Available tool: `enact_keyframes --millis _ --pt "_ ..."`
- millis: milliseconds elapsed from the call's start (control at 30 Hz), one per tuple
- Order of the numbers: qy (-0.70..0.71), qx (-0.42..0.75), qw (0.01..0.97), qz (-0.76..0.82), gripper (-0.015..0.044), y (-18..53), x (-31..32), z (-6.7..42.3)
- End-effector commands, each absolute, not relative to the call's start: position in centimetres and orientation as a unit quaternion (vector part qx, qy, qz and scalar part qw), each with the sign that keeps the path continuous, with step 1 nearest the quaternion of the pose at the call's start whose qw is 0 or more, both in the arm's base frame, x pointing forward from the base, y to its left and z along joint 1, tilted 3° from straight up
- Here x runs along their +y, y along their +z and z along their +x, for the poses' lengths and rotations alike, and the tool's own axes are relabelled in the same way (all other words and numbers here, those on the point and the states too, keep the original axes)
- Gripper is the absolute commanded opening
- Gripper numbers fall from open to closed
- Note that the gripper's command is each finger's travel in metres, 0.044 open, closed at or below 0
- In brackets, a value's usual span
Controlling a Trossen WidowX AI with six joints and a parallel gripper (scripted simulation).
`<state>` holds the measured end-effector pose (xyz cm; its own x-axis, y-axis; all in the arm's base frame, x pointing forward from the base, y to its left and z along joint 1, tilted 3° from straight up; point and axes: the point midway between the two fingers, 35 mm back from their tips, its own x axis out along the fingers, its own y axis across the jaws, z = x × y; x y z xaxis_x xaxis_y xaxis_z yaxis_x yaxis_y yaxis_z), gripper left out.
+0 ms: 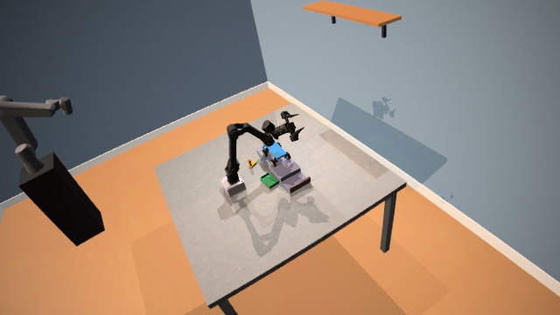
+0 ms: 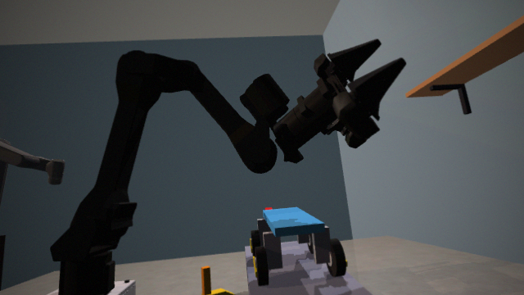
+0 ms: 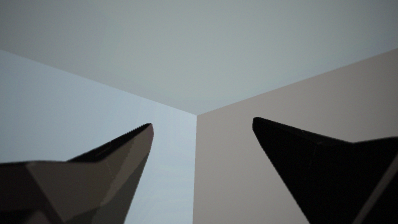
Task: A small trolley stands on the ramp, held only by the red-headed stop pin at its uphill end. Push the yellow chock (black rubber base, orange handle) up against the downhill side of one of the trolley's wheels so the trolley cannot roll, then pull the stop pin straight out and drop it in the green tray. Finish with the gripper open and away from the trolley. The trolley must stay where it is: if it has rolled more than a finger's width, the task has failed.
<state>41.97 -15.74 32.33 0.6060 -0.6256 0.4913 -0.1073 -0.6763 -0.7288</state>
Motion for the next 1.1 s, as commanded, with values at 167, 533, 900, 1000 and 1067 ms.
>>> enact_keyframes --millis 167,533,900,1000,1067 --pt "-0.322 0.191 0.376 -0.848 0.0243 31.3 -12.9 44.1" --pt "-0.129 0.13 0.474 -0.861 0.019 27.4 -3.9 47.1" --pt "0.072 0.113 0.549 -0.825 0.019 22.7 4.3 45.4" --pt "0.125 0.118 0.564 -0.808 0.019 21.5 6.3 44.1" --pt "0.161 0.124 0.572 -0.795 0.019 20.6 7.5 43.1"
